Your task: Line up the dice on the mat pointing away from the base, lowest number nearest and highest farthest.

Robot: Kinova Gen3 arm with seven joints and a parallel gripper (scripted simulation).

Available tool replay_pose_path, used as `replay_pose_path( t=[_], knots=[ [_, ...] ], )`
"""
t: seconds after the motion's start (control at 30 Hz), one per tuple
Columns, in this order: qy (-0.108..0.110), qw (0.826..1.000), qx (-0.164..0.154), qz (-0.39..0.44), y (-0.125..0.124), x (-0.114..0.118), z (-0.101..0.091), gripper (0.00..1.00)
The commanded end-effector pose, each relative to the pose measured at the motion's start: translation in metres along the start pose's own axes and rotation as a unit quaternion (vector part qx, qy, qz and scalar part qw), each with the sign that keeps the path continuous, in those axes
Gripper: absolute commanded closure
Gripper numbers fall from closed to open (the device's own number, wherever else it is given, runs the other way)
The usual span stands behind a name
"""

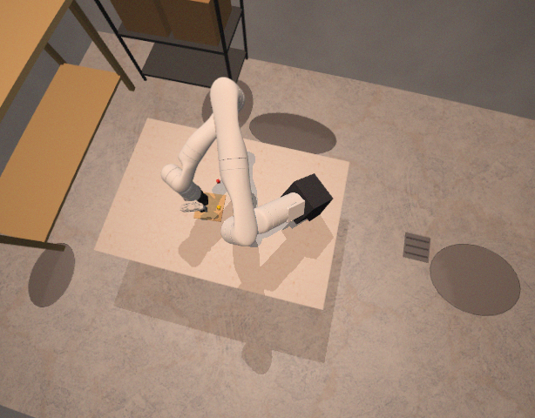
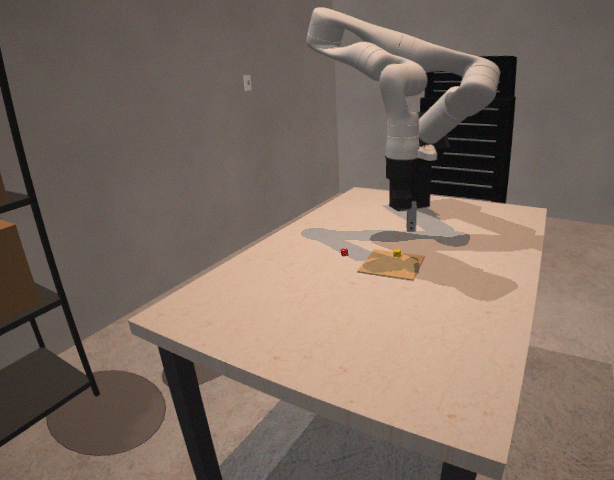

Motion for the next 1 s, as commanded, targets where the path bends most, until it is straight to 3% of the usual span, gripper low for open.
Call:
replay_pose_path(
  t=[0.0,0.07,0.17,0.7,0.97],
  knots=[
    [0.014,0.998,-0.001,0.067,0.024,-0.006,-0.005,0.66],
    [0.015,0.992,0.002,0.123,0.04,-0.013,-0.006,0.66],
    [0.016,0.991,0.003,0.133,0.042,-0.015,-0.006,0.66],
    [0.016,0.991,0.003,0.135,0.043,-0.015,-0.005,0.66],
    [0.016,0.991,0.003,0.135,0.043,-0.014,0.013,0.66]
  ],
)
Point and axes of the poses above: the point where the finger pads meet when closed, its own z axis out along the fingers, its own x axis across the jaws, y = z × x, the point moved 5 cm from there along -z, back along the fingers, and after that the axes turned 6 degrees about -z, right-handed, at the moved point
